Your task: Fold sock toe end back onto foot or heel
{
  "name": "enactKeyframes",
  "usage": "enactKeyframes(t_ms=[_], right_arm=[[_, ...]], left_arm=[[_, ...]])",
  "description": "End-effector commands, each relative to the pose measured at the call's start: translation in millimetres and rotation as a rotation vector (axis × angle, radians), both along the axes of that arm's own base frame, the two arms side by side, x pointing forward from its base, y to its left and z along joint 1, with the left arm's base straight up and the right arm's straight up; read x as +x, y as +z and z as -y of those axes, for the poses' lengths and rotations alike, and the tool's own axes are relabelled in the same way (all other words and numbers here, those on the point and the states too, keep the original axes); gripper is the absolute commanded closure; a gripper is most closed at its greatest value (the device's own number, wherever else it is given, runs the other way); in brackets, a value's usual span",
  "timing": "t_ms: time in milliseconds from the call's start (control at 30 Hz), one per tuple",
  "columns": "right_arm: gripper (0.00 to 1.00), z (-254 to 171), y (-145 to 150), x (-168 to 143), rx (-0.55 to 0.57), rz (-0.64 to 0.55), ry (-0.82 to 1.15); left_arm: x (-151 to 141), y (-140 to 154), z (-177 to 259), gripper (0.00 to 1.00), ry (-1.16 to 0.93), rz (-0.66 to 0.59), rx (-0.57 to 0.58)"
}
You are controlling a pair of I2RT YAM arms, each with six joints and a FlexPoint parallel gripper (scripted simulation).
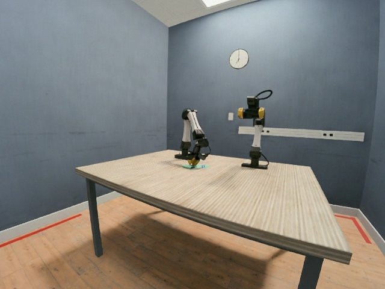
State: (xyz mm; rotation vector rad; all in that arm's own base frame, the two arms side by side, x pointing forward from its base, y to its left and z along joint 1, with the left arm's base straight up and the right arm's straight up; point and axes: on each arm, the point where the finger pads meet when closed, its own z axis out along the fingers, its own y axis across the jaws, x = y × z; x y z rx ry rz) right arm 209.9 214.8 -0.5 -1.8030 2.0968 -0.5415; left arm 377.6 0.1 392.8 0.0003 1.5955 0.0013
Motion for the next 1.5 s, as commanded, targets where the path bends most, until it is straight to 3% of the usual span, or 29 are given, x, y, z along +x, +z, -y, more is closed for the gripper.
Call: enactKeyframes(t_ms=[0, 200, 233, 600, 700, 1233, 1267, 1367, 1467], right_arm=[[0.61, -1.8, 15.8, -6.3, 0.005, -0.004, -0.008], [0.61, -11.4, 24.1, -7.7, 0.038, 0.008, 0.007], [0.61, -1.6, 29.4, -11.5, -0.003, 0.010, -0.008], [0.61, -3.3, 56.7, -25.9, -0.001, 0.013, -0.010], [0.61, -1.5, 40.5, -28.5, -0.026, -0.014, 0.002], [0.61, 0.7, 41.7, -25.5, -0.017, -0.010, -0.011], [0.61, -20.7, 63.7, -10.6, 0.115, 0.035, -0.036], [0.61, -19.8, 59.4, -9.7, 0.119, 0.027, -0.048], [0.61, -25.8, 71.8, 5.3, 0.221, 0.039, -0.106]], left_arm=[[-2.3, 9.3, 0.1, 0.00, -0.001, 0.025, -0.001], [-2.3, 9.3, 0.1, 0.00, -0.001, 0.025, -0.001], [-2.3, 9.3, 0.1, 0.00, -0.001, 0.025, -0.001], [-2.3, 9.3, 0.1, 0.00, -0.001, 0.025, -0.001], [-2.3, 9.3, 0.1, 0.00, -0.001, 0.025, -0.001], [-2.3, 9.3, 0.1, 0.00, -0.001, 0.025, -0.001], [-3.3, 13.1, 0.1, 0.00, -0.001, 0.036, -0.001], [-2.8, 11.3, 0.1, 0.00, -0.001, 0.031, -0.001], [-5.5, 21.1, 0.2, 0.00, -0.001, 0.058, -0.002]])
